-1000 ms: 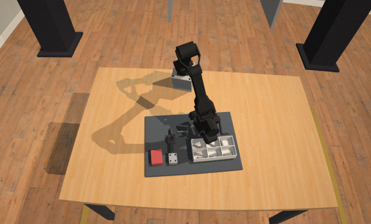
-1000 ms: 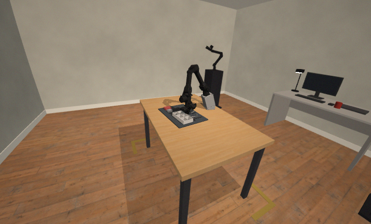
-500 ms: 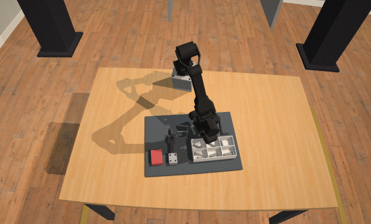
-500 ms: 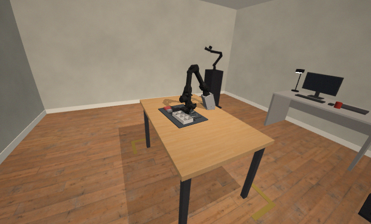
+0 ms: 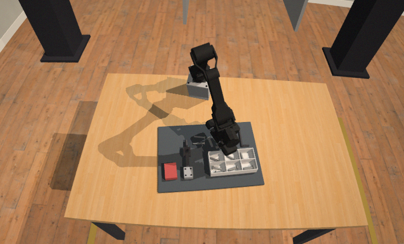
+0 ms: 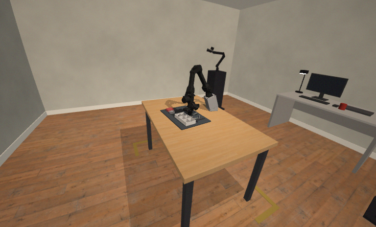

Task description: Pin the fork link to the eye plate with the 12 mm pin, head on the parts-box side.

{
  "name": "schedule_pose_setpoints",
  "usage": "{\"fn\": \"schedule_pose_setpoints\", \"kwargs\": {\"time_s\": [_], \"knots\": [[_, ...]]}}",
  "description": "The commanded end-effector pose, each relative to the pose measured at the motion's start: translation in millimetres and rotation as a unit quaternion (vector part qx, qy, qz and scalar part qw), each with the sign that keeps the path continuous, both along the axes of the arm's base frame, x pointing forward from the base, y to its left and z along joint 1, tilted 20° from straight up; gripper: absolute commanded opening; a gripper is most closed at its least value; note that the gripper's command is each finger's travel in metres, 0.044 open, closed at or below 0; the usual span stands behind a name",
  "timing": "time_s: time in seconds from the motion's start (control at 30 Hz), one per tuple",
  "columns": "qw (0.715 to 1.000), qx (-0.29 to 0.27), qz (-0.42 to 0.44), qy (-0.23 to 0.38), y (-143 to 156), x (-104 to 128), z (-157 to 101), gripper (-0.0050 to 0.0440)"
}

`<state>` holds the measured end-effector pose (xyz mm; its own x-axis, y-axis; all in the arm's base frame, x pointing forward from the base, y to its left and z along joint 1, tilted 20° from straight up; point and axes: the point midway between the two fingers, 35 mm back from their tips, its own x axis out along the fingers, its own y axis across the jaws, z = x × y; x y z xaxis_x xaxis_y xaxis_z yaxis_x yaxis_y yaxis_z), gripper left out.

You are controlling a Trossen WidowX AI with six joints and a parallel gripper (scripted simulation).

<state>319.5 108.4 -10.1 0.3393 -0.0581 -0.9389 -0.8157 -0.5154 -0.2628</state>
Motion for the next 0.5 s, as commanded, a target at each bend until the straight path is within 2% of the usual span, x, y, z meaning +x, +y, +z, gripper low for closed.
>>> {"fn": "schedule_pose_setpoints", "kwargs": {"time_s": [0.0, 0.47], "knots": [[1.000, 0.008, -0.002, -0.020, 4.0, 4.9, 18.5, 0.0130], [1.000, 0.009, -0.002, -0.020, 4.7, -0.4, 32.4, 0.0130]]}}
